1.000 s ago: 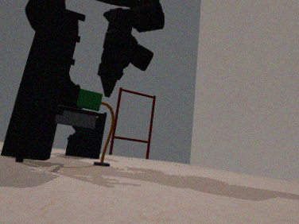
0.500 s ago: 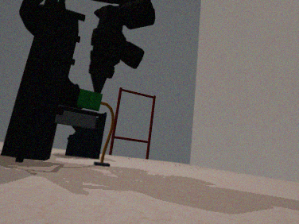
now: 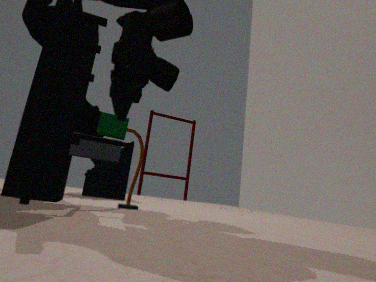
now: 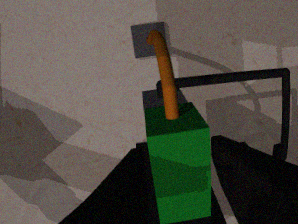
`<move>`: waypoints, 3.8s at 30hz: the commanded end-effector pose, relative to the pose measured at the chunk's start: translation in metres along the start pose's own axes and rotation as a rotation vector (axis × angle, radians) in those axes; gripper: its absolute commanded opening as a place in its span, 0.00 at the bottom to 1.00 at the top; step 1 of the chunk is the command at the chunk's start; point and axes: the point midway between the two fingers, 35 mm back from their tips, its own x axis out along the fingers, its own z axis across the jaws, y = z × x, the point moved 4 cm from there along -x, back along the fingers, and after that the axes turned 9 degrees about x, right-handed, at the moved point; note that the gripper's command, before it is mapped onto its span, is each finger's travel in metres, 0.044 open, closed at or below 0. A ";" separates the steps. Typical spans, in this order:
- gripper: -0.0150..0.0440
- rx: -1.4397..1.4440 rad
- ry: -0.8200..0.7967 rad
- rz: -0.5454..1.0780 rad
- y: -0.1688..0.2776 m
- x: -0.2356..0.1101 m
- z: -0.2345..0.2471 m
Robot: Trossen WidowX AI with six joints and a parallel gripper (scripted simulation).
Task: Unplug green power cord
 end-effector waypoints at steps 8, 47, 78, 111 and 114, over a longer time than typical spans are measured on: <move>0.28 0.000 0.000 0.000 0.000 0.000 0.000; 0.52 -0.011 0.002 0.001 -0.040 -0.002 0.006; 0.53 -0.006 0.003 0.001 -0.019 -0.011 0.003; 0.34 0.000 0.000 0.000 0.000 0.000 0.000; 0.30 0.000 0.000 0.000 0.000 0.000 0.000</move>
